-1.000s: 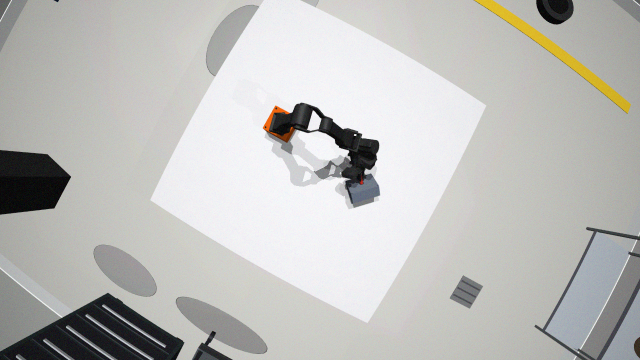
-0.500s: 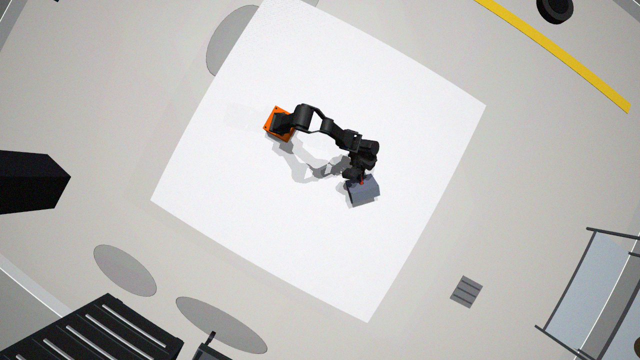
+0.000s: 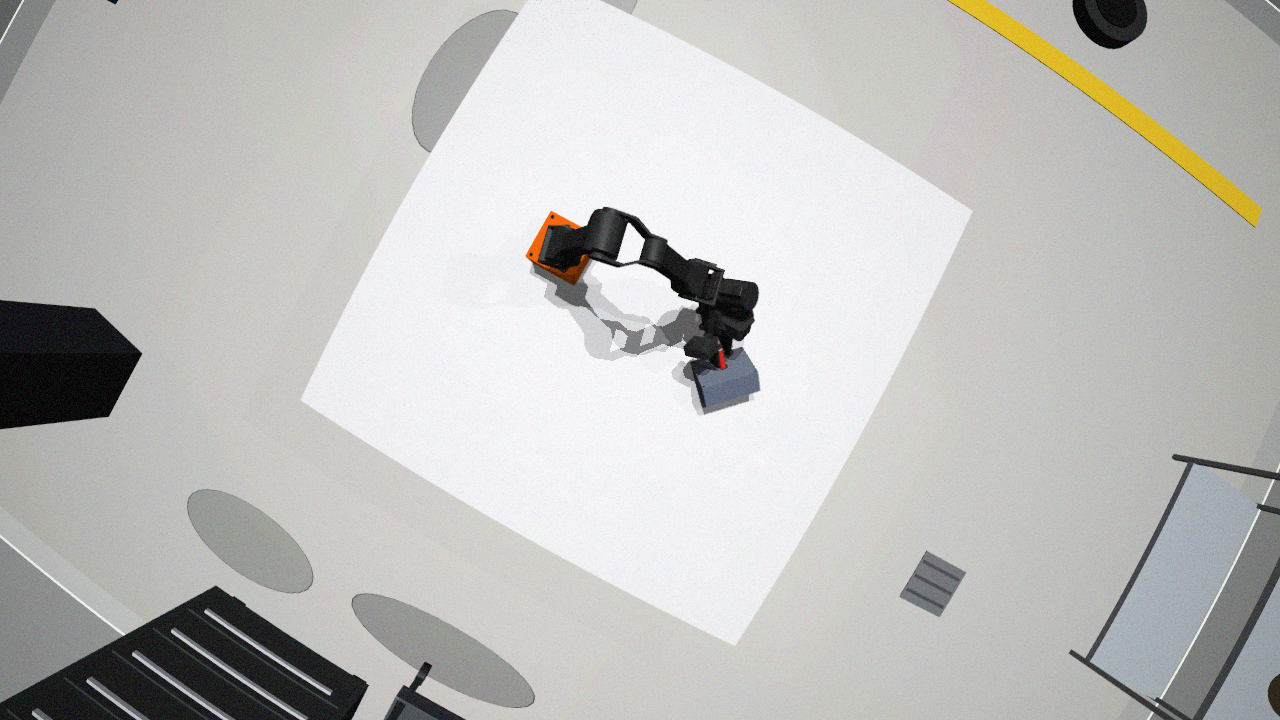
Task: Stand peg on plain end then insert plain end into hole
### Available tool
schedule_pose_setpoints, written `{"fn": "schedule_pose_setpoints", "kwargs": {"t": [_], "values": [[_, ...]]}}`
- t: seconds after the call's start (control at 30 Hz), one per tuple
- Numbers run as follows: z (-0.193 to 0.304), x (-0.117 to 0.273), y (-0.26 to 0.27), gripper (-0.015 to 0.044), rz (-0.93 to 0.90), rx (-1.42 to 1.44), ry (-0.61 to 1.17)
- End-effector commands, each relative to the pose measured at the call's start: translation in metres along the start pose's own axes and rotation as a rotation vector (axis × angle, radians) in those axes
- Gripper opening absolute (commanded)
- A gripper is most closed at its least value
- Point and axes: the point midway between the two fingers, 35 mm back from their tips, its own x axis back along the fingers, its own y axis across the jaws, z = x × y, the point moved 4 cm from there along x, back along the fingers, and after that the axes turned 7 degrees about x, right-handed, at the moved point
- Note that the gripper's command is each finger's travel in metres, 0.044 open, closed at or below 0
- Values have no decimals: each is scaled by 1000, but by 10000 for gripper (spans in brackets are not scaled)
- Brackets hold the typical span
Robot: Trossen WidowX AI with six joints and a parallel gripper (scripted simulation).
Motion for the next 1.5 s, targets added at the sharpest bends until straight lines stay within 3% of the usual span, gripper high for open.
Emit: {"fn": "schedule_pose_setpoints", "kwargs": {"t": [0.0, 0.13, 1.47], "values": [[0, 1, 0, 341, 1, -1, 0], [-1, 5, 0, 440, -1, -1, 1], [-2, 80, 10, 440, -12, 4, 6]]}}
